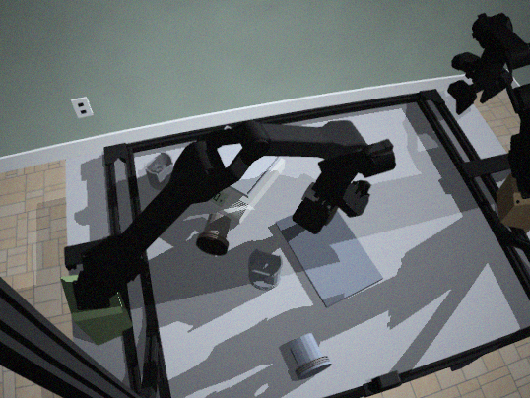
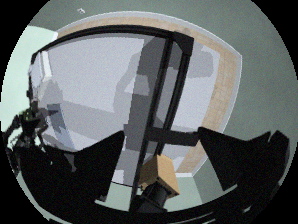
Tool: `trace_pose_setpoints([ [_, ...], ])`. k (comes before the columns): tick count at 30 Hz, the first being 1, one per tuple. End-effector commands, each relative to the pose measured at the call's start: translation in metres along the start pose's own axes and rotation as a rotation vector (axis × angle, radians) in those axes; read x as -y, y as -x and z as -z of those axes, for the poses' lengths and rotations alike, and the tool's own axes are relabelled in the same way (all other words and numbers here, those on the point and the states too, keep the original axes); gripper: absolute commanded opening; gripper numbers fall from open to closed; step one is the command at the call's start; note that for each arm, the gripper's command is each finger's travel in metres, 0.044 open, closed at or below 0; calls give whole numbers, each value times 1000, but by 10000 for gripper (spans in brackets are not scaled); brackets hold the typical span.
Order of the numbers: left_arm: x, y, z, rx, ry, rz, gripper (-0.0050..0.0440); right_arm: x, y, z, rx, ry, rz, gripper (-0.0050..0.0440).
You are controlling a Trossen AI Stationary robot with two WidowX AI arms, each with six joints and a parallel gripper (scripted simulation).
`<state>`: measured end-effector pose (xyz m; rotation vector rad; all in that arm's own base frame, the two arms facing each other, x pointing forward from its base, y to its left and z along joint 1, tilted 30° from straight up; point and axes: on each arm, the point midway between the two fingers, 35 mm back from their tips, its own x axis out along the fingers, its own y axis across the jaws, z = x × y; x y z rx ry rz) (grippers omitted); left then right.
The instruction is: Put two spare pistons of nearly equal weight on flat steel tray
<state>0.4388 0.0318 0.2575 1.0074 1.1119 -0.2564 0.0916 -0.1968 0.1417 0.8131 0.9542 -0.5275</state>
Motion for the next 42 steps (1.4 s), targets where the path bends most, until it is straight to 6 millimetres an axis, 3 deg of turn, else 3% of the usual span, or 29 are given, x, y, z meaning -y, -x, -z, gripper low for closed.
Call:
trace_pose_setpoints([
  [1, 0, -5, 0, 1, -2, 0, 158, 0, 0, 0, 1, 1, -3, 440],
  [42, 5, -63, -7, 1, -2, 0, 158, 0, 0, 0, 1, 1, -3, 440],
])
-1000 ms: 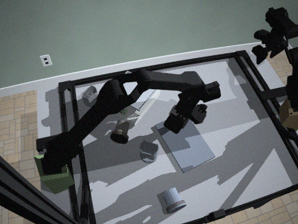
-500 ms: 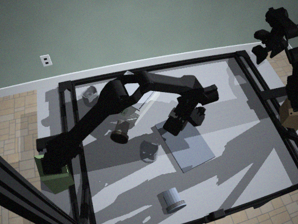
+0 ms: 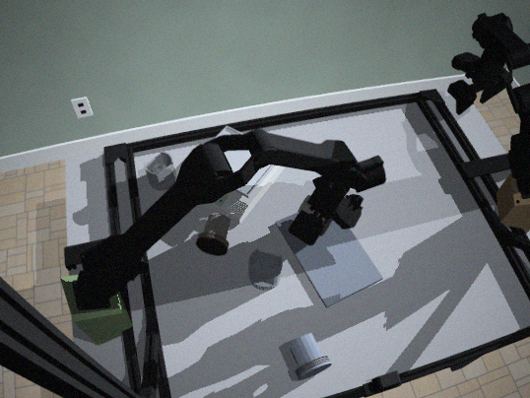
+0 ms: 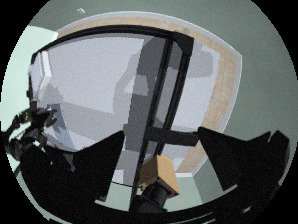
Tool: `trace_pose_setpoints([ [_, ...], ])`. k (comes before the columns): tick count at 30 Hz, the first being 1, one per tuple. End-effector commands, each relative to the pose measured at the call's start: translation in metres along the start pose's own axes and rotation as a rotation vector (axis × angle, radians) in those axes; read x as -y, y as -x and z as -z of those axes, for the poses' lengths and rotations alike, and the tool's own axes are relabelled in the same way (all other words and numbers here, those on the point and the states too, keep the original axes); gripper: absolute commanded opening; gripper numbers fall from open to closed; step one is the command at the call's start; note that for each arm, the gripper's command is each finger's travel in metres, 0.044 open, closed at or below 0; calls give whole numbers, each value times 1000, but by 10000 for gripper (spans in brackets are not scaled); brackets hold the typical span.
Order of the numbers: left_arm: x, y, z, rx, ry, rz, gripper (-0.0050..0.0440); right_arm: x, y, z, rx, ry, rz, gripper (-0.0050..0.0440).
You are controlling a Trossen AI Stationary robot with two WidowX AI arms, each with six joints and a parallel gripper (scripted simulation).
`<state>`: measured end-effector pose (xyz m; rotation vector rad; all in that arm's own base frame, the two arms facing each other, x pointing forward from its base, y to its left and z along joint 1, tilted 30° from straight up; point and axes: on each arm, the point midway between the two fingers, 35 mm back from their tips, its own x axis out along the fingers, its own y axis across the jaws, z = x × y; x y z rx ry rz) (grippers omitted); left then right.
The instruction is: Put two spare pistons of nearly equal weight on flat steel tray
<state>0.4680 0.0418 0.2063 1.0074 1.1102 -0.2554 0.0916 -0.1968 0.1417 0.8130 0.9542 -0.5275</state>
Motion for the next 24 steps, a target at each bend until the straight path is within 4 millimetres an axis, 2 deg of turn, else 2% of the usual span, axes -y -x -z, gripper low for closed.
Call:
trace_pose_setpoints([
  [1, 1, -4, 0, 0, -3, 1, 158, 0, 0, 0, 1, 1, -3, 440],
  [4, 1, -4, 0, 0, -3, 1, 158, 0, 0, 0, 1, 1, -3, 440],
  [5, 1, -4, 0, 0, -3, 1, 378, 0, 0, 0, 1, 1, -3, 440],
  [24, 1, -4, 0, 0, -3, 1, 378, 0, 0, 0, 1, 1, -3, 440],
])
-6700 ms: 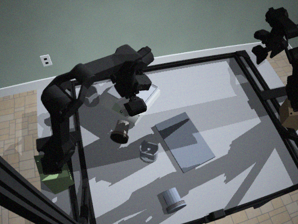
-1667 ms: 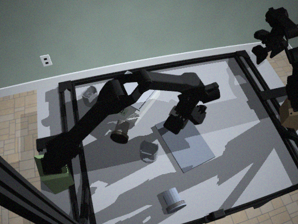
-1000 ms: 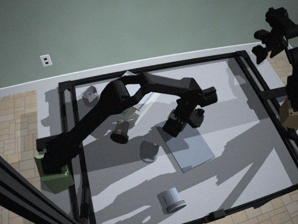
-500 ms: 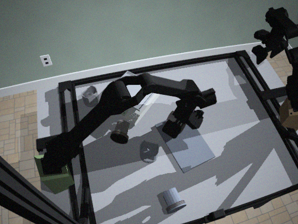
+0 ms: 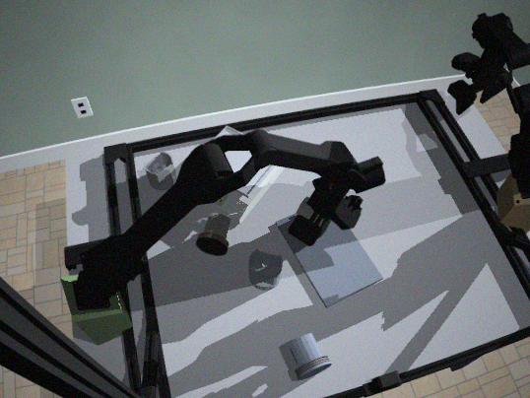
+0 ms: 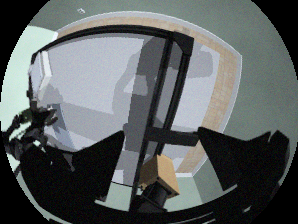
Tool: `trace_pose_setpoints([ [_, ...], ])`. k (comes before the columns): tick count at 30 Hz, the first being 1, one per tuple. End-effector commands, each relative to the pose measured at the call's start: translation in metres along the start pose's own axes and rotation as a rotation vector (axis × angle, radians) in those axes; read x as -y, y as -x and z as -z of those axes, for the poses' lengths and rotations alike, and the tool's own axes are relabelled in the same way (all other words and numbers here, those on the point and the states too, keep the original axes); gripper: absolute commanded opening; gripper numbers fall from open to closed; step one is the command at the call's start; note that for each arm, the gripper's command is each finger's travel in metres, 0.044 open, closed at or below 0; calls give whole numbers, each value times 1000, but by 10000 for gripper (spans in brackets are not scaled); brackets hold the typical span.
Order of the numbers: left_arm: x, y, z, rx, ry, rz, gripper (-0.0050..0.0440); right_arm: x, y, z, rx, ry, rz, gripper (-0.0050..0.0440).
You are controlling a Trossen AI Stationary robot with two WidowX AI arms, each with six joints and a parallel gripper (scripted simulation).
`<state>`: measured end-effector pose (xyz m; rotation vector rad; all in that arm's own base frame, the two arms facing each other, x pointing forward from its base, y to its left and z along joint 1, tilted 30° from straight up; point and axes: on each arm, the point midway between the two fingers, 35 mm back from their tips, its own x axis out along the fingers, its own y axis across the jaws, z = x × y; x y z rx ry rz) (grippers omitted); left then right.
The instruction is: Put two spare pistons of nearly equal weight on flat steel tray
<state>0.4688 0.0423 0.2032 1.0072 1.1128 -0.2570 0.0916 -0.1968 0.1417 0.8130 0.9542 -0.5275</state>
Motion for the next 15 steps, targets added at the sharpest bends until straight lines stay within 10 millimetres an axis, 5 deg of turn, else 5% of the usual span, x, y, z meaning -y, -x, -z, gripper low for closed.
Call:
trace_pose_setpoints([
  [1, 0, 0, 0, 1, -2, -1, 378, 0, 0, 0, 1, 1, -3, 440],
  [15, 0, 20, 0, 1, -2, -1, 378, 0, 0, 0, 1, 1, -3, 440],
])
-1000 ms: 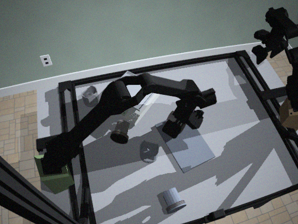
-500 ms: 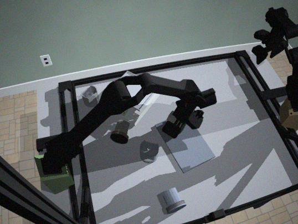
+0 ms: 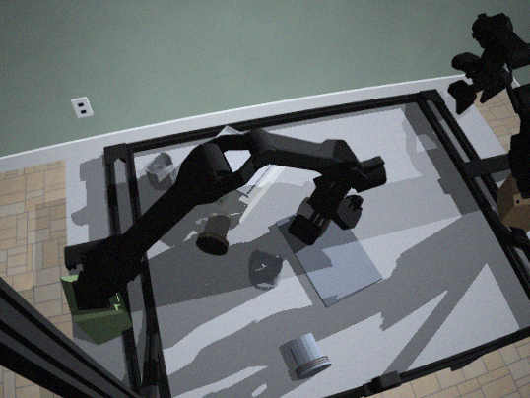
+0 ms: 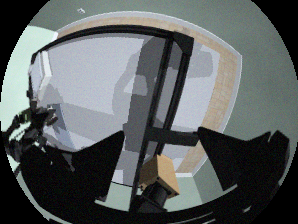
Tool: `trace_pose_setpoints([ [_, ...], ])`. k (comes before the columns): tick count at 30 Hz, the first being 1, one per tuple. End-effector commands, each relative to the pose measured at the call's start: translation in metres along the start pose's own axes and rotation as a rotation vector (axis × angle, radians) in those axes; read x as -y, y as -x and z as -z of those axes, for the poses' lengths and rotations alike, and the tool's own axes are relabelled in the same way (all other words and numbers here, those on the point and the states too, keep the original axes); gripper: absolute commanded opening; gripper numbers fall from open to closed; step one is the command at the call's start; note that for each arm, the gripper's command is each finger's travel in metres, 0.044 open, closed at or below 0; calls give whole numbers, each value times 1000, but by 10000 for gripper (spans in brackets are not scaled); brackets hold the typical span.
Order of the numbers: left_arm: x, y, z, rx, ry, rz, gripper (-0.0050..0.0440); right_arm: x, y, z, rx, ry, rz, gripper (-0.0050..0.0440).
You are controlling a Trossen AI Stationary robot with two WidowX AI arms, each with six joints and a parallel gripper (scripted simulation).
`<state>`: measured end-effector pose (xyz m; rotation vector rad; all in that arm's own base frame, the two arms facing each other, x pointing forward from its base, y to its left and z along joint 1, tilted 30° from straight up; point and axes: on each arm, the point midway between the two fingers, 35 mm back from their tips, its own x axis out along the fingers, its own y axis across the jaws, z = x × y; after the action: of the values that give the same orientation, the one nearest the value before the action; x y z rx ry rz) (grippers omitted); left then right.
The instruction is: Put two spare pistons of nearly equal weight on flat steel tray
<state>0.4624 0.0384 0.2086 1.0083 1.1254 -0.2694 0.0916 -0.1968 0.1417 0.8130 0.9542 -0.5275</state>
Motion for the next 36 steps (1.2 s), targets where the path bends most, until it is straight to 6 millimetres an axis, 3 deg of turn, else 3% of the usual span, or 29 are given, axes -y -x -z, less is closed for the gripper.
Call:
trace_pose_setpoints([
  [1, -4, 13, -1, 8, 6, -15, 378, 0, 0, 0, 1, 1, -3, 440],
  [33, -3, 57, 0, 9, 7, -15, 378, 0, 0, 0, 1, 1, -3, 440],
  [36, -5, 72, 3, 9, 7, -15, 378, 0, 0, 0, 1, 1, -3, 440],
])
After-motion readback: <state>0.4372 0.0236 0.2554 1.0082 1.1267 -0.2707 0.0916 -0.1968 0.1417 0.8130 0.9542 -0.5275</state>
